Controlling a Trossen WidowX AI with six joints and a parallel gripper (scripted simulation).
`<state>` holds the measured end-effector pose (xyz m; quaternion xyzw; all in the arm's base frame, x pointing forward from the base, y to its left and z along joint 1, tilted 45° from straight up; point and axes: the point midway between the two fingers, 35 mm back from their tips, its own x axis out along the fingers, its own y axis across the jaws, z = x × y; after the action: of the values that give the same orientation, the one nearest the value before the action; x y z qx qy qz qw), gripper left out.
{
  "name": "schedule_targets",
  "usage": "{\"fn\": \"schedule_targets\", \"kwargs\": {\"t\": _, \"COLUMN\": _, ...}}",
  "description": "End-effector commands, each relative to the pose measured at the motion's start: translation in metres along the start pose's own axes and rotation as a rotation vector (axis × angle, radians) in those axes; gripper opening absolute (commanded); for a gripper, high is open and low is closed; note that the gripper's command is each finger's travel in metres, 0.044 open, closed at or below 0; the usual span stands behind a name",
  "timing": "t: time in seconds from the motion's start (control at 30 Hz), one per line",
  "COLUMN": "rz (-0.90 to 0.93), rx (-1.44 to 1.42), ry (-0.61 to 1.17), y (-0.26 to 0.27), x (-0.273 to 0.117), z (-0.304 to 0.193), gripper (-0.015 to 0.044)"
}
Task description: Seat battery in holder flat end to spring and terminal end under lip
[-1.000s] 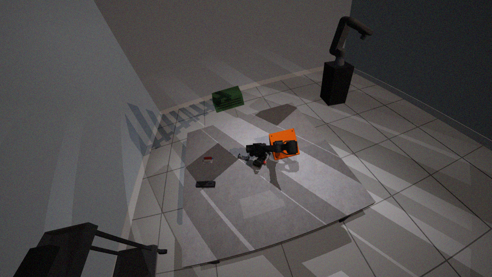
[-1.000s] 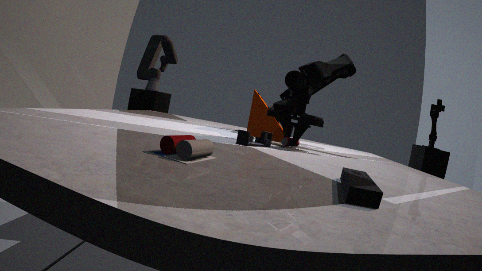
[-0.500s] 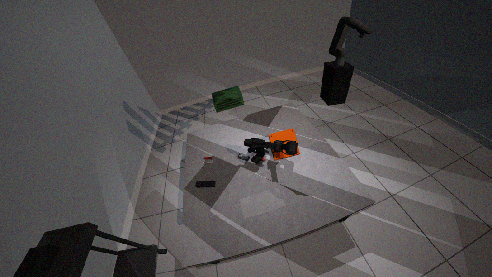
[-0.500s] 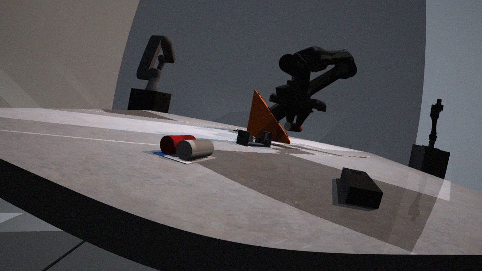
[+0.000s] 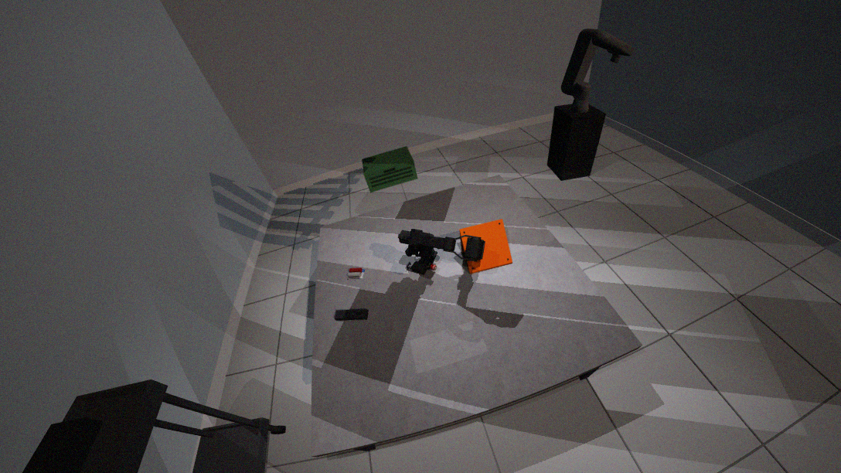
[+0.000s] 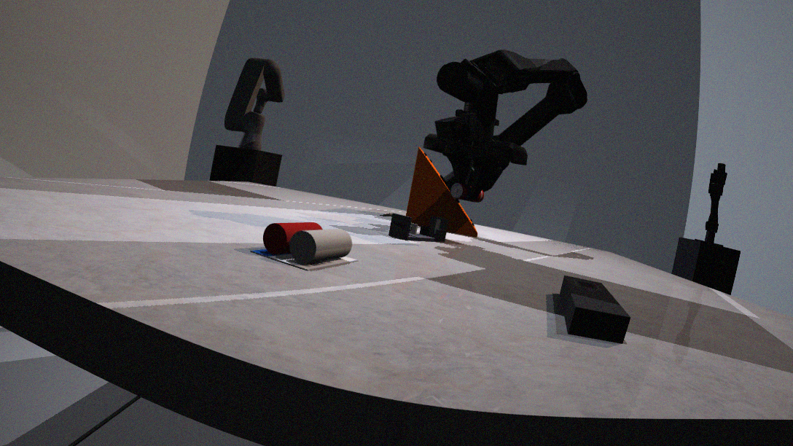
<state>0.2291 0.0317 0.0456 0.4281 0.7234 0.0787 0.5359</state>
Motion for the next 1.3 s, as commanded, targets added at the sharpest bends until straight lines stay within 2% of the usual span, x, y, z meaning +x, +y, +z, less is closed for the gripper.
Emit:
{"fn": "schedule_targets", "kwargs": {"t": 0.0, "rz": -0.004, "rx": -0.018, "ry": -0.006, "y": -0.001, "x": -0.004, "z": 0.028, "gripper": 0.0088}}
{"fn": "schedule_targets", "kwargs": {"t": 0.37, "rz": 0.003, "rx": -0.051, "ry": -0.009, "y": -0.01, "x": -0.005, "z": 0.089, "gripper": 0.0088}}
{"fn": "schedule_targets", "kwargs": {"t": 0.6, "rz": 0.006, "rx": -0.052, "ry": 0.001, "y": -0.01, "x": -0.004, "z": 0.089, "gripper": 0.0088}}
{"fn": "schedule_targets", "kwargs": {"t": 1.1, "rz": -0.006, "rx": -0.051, "ry": 0.243, "y": -0.01, "x": 0.034, "z": 0.082, "gripper": 0.0088}}
{"fn": "schedule_targets", "kwargs": {"t": 1.27, "rz": -0.008, "rx": -0.051, "ry": 0.258, "y": -0.01, "x": 0.036, "z": 0.082, "gripper": 0.0088}}
